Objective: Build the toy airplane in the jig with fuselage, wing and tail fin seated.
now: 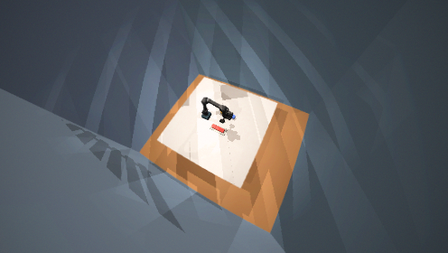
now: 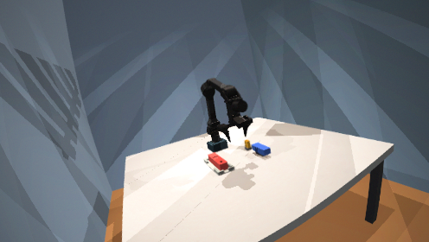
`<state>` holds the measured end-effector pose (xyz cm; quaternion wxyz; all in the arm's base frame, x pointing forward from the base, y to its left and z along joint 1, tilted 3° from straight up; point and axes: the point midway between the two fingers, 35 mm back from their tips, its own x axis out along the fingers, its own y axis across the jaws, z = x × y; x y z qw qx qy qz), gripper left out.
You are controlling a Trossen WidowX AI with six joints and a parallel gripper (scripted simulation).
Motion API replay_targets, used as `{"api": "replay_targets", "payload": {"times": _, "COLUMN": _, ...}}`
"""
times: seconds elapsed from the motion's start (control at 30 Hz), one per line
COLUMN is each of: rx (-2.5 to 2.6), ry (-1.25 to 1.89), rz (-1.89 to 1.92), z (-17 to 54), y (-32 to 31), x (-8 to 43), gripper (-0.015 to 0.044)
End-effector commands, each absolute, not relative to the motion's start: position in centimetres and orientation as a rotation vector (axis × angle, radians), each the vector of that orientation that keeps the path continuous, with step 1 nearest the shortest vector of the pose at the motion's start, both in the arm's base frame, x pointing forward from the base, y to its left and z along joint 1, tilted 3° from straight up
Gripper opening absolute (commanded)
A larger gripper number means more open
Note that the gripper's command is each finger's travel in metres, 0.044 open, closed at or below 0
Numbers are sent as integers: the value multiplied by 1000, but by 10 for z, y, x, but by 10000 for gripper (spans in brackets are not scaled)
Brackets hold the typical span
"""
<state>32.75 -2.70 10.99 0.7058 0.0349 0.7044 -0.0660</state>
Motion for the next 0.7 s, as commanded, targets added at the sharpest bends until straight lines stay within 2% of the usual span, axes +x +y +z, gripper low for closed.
{"api": "replay_targets", "payload": {"times": 0.0, "rx": 87, "ry": 1568, "rz": -140, "z": 104, "y": 42, "x": 342, "gripper": 440}}
{"api": "replay_targets", "payload": {"times": 0.17, "rx": 90, "ry": 1570, "rz": -137, "z": 98, "y": 105, "x": 342, "gripper": 440}}
{"api": "replay_targets", "payload": {"times": 0.37, "rx": 90, "ry": 1570, "rz": -137, "z": 95, "y": 106, "x": 343, "gripper": 440}}
{"api": "replay_targets", "payload": {"times": 0.5, "rx": 90, "ry": 1570, "rz": -137, "z": 57, "y": 105, "x": 342, "gripper": 440}}
{"api": "replay_targets", "payload": {"times": 0.67, "rx": 90, "ry": 1570, "rz": -137, "z": 55, "y": 105, "x": 342, "gripper": 440}}
